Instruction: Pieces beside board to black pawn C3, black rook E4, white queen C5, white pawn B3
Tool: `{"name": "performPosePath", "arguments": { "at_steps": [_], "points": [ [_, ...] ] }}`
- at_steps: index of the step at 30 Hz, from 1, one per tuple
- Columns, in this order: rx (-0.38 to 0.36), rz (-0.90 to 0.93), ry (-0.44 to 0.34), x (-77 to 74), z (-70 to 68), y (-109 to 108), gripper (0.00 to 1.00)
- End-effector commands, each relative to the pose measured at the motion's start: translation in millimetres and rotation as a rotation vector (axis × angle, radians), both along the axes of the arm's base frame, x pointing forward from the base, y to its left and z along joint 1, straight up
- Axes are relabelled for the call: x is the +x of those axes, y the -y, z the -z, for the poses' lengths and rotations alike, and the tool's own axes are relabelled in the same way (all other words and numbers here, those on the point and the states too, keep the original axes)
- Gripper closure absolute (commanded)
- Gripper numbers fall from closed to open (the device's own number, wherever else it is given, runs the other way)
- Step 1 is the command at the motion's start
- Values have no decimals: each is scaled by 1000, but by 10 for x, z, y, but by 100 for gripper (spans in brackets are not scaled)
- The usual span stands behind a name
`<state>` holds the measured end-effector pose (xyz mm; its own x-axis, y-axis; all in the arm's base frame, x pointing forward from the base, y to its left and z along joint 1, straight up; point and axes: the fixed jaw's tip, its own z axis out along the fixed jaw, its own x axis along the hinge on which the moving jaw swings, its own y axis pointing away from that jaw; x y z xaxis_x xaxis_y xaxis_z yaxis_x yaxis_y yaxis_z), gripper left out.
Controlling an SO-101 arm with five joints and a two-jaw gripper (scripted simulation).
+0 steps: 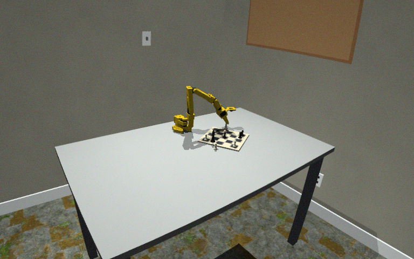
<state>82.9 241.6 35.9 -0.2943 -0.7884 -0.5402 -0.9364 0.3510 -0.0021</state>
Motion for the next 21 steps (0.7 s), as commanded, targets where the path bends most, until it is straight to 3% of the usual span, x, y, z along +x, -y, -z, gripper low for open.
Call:
{"name": "performPosePath", "arguments": {
  "at_steps": [1, 21],
  "points": [
    [-18, 1, -12, -26, 68, 23, 88],
    [-18, 2, -13, -40, 143, 66, 88]
  ]
}}
